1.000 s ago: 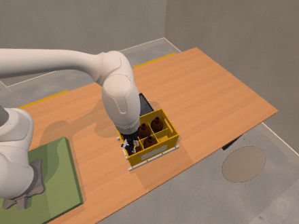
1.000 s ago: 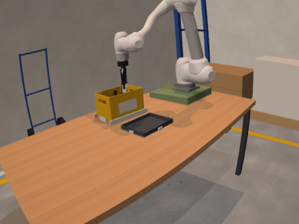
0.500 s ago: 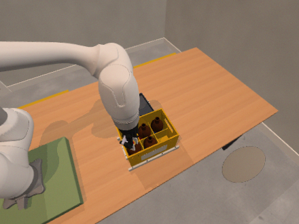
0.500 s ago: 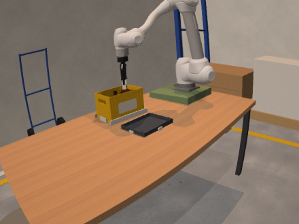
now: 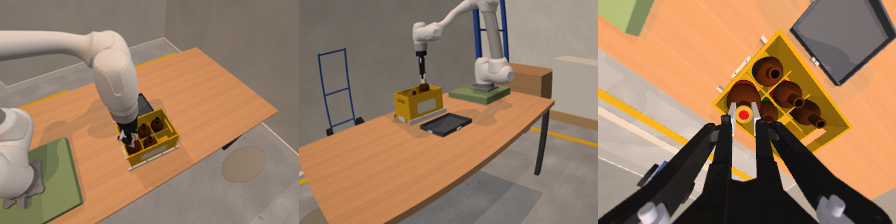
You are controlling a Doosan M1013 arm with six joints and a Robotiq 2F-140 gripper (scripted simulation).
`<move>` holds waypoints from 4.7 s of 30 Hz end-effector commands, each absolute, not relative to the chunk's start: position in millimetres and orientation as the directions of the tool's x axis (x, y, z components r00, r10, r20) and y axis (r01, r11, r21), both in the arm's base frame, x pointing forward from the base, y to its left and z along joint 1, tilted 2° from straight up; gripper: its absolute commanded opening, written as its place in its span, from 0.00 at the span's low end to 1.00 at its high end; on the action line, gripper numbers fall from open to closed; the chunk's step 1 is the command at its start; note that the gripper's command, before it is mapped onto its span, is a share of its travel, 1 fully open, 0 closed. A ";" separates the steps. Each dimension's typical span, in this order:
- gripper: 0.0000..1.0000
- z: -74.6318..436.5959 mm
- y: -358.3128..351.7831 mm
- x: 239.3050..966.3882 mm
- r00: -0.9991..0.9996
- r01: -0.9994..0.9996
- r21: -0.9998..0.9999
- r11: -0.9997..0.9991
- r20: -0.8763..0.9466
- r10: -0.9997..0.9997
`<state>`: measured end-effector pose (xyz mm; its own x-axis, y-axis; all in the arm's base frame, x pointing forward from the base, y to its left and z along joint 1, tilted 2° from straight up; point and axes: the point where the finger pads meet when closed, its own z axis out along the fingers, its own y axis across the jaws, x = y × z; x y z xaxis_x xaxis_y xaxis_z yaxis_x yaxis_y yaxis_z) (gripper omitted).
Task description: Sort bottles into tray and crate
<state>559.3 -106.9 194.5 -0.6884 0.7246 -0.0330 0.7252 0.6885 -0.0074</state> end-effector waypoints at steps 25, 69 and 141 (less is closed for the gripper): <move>0.00 269.4 -104.7 557.9 -0.688 0.725 -0.007 0.689 -0.033 0.725; 0.00 297.9 -53.0 605.1 -0.688 0.725 -0.007 0.688 -0.033 0.725; 0.00 294.1 72.7 613.9 -0.688 0.725 -0.007 0.689 -0.033 0.725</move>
